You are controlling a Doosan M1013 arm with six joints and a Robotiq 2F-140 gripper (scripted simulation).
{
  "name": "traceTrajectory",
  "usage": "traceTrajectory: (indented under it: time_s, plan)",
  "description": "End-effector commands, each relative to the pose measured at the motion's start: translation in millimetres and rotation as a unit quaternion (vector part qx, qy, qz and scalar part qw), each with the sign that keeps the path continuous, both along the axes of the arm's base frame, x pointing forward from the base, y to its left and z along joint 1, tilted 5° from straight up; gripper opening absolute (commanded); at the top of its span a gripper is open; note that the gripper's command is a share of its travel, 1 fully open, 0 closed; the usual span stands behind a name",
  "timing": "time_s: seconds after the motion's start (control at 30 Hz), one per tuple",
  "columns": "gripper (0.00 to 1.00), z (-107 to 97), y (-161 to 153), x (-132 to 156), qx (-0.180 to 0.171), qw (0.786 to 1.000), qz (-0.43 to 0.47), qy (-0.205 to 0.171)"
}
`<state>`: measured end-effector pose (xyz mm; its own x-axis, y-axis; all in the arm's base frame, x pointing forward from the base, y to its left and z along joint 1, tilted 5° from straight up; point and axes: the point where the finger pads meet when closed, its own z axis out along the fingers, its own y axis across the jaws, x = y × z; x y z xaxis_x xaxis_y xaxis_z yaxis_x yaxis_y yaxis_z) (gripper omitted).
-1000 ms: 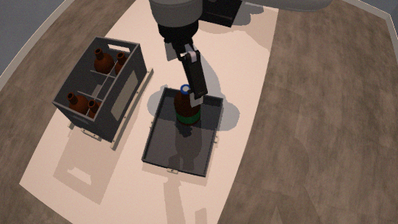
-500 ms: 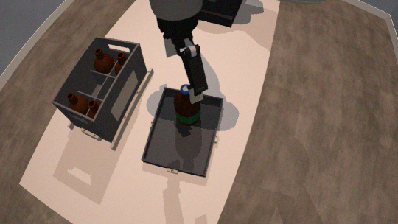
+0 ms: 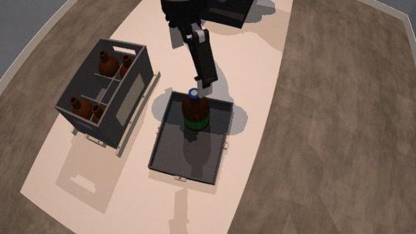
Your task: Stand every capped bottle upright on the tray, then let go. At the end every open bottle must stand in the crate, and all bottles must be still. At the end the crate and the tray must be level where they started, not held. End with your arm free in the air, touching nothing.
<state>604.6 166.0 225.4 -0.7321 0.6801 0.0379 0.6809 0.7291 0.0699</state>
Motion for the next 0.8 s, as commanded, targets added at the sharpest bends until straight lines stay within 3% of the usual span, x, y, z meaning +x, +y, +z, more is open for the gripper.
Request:
traceTrajectory:
  time_s: [0.0, 0.4, 0.77]
  plan:
    - [1.0, 5, 0, 0, 0.0, 1.0, 0.0, 0.0]
    - [1.0, 33, -3, -1, 0.0, 1.0, 0.0, 0.0]
    - [1.0, 29, -2, -1, 0.0, 1.0, 0.0, 0.0]
